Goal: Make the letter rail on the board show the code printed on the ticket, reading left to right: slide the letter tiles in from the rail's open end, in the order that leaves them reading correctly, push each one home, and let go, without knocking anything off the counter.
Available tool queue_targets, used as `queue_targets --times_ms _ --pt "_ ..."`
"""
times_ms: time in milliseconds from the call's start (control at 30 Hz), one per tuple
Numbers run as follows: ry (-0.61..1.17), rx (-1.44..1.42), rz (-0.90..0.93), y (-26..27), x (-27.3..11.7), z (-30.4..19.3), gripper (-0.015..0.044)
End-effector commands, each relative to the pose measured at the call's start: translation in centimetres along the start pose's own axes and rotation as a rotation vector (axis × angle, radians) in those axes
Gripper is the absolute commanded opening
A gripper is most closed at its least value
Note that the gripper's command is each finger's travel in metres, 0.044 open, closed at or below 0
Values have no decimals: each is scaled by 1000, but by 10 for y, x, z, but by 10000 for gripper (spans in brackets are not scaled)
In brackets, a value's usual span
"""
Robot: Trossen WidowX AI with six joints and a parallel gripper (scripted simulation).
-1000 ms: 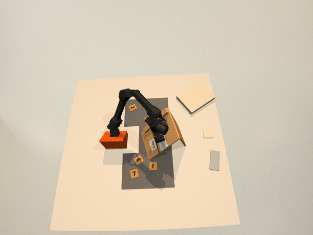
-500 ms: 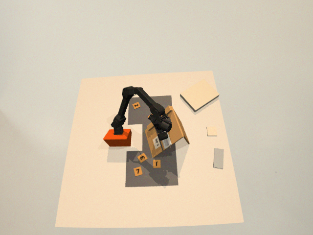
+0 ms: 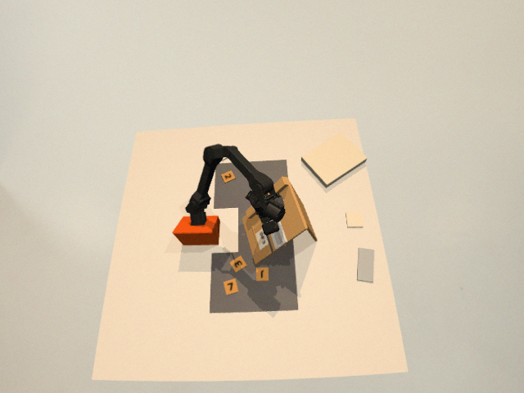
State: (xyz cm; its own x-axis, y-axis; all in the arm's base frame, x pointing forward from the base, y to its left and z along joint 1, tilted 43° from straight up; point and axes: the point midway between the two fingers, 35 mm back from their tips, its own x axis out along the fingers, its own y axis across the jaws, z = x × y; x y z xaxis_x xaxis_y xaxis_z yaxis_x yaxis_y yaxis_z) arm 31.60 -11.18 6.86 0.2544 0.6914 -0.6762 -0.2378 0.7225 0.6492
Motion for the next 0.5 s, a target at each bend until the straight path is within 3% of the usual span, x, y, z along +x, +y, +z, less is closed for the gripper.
queue_targets --times_ms 0,367,467 --pt "1 -1 -2 0 -5 -4 0" --pt "1 -1 -2 -1 -15 -13 0" --pt "-31 -120 -9 -1 -25 -14 79"
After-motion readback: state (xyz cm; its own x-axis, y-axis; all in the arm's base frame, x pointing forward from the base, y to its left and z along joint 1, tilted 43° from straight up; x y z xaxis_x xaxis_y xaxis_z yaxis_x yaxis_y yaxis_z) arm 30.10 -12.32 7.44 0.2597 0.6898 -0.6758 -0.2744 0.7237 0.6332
